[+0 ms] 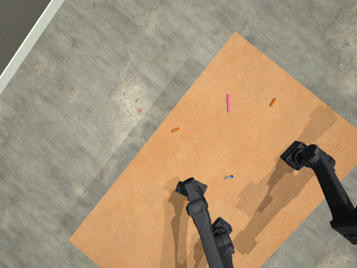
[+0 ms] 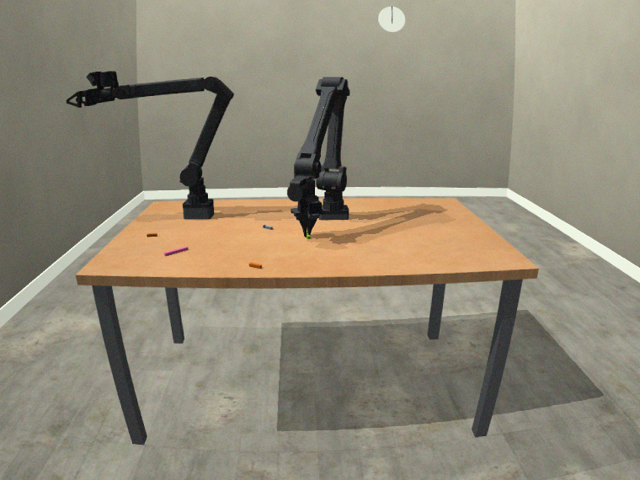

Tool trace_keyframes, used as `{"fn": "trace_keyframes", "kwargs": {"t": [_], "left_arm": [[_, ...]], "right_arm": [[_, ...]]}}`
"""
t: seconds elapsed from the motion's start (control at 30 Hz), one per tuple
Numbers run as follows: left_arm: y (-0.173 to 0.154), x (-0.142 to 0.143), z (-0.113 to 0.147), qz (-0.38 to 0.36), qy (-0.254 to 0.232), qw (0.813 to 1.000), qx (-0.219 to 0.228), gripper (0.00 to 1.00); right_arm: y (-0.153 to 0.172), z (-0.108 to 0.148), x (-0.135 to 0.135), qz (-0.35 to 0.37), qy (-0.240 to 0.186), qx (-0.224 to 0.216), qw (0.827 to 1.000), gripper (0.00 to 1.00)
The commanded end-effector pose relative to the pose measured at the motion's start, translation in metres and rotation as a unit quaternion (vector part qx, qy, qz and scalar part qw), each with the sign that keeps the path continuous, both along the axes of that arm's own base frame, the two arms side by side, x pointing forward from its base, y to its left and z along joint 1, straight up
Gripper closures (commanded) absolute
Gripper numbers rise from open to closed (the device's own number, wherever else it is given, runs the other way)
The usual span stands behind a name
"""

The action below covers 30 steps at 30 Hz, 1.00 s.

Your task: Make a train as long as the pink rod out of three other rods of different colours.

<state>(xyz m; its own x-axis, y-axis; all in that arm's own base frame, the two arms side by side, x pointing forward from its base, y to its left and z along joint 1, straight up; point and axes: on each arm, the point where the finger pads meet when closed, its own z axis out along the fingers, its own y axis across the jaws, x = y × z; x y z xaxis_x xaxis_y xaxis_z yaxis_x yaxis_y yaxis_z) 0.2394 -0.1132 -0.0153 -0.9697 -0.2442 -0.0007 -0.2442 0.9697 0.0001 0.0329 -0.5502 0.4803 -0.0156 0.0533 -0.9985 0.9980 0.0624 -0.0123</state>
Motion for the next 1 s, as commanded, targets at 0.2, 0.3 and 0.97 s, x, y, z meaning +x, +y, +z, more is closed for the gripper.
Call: {"fn": "trace_keyframes", "kwargs": {"t": [0.2,0.3,0.97], "left_arm": [[-0.012,0.020,0.042,0.003,-0.024,1.000,-0.012,0.96],[-0.012,0.019,0.050,0.003,-0.024,1.000,-0.012,0.96],[-0.009,0.013,0.112,0.003,-0.018,1.000,-0.009,0.96]], "right_arm": [[0.006,0.020,-0.008,-0.008,-0.008,-0.027,1.000,0.00],[0.006,0.020,-0.008,-0.008,-0.008,-0.027,1.000,0.00],[0.006,0.020,-0.008,-0.008,-0.008,-0.027,1.000,0.00]]}}
